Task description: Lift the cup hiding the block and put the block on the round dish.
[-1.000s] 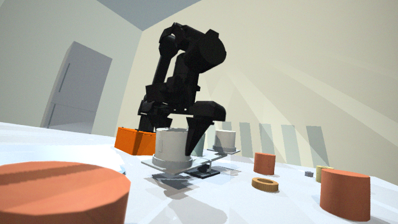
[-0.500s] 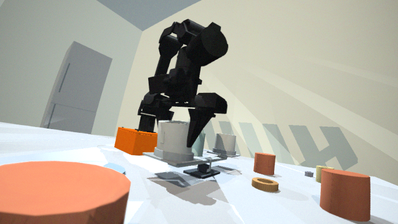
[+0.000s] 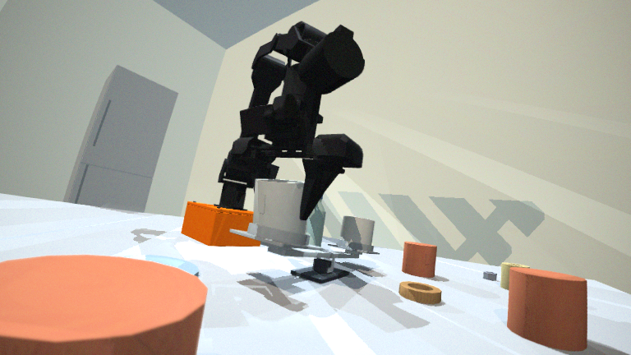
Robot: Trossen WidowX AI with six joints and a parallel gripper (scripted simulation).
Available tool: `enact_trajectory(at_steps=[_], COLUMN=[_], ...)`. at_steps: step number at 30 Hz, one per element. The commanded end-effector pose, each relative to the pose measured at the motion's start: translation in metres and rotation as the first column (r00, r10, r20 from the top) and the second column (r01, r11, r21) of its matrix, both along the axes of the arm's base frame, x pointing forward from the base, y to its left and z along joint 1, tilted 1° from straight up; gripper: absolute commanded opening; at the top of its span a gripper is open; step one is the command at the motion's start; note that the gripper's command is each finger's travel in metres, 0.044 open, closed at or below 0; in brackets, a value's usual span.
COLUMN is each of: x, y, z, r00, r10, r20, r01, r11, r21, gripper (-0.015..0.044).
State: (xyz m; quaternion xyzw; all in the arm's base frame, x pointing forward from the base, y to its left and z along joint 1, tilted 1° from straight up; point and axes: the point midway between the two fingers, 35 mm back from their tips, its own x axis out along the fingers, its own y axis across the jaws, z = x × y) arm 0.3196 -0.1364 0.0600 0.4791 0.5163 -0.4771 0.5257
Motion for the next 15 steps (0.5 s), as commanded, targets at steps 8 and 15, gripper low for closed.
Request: enact_trajectory(at_steps=[8,15], x=[0.004,0.003], y=[-0.006,-0.005], z=[0.021,0.030], r00=[1.000,1.000], r10=[-0.013,-0.013], r20=[0.023,0.023], r01=[0.013,0.013], r11=[1.000,1.000], r21=[-0.020,-0.020], gripper=[0.0000,0.0000])
